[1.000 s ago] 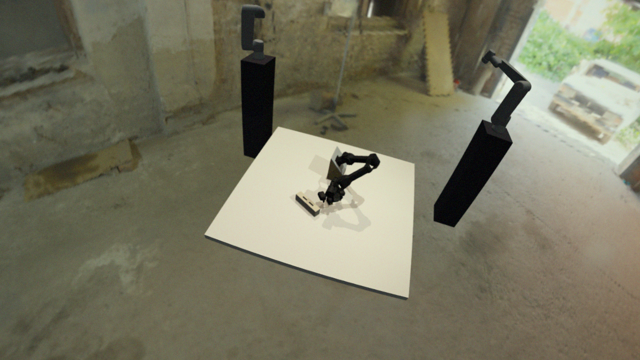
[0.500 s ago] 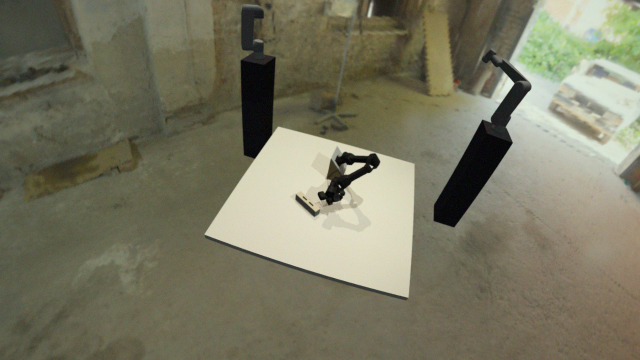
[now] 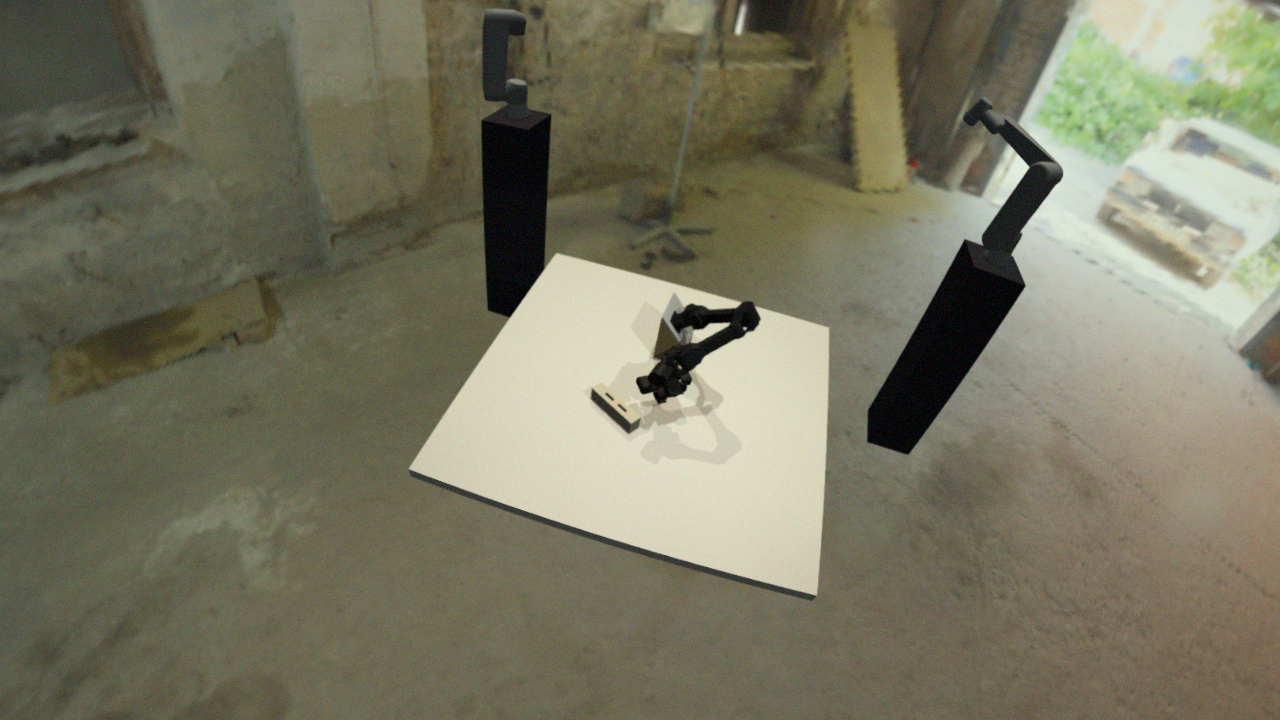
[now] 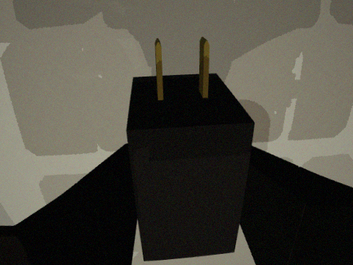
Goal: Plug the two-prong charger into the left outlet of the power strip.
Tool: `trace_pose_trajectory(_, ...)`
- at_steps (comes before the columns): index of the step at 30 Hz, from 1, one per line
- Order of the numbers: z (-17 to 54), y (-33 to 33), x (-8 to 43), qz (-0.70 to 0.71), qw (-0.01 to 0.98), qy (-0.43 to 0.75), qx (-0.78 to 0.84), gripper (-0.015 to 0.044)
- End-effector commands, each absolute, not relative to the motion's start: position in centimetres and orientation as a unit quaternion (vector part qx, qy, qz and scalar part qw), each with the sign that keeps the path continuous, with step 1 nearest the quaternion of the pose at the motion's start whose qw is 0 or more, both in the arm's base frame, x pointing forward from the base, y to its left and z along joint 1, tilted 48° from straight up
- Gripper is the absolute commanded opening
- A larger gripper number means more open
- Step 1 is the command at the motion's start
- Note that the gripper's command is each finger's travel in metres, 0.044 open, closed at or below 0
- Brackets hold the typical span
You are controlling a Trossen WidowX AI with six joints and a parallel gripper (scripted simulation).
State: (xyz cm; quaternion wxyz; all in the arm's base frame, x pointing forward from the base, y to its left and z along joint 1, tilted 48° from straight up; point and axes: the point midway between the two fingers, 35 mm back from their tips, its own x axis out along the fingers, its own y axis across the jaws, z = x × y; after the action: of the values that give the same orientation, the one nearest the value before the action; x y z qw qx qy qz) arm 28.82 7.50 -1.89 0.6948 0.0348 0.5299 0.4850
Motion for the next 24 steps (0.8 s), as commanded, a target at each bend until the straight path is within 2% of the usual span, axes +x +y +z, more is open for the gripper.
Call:
trace_pose_trajectory(1,-0.9,6.3,28.8,0.485,0.695,0.53,0.033,0.0)
trace_pose_trajectory(24,-2.0,5.9,29.1,0.412,0.681,0.59,0.136,0.0)
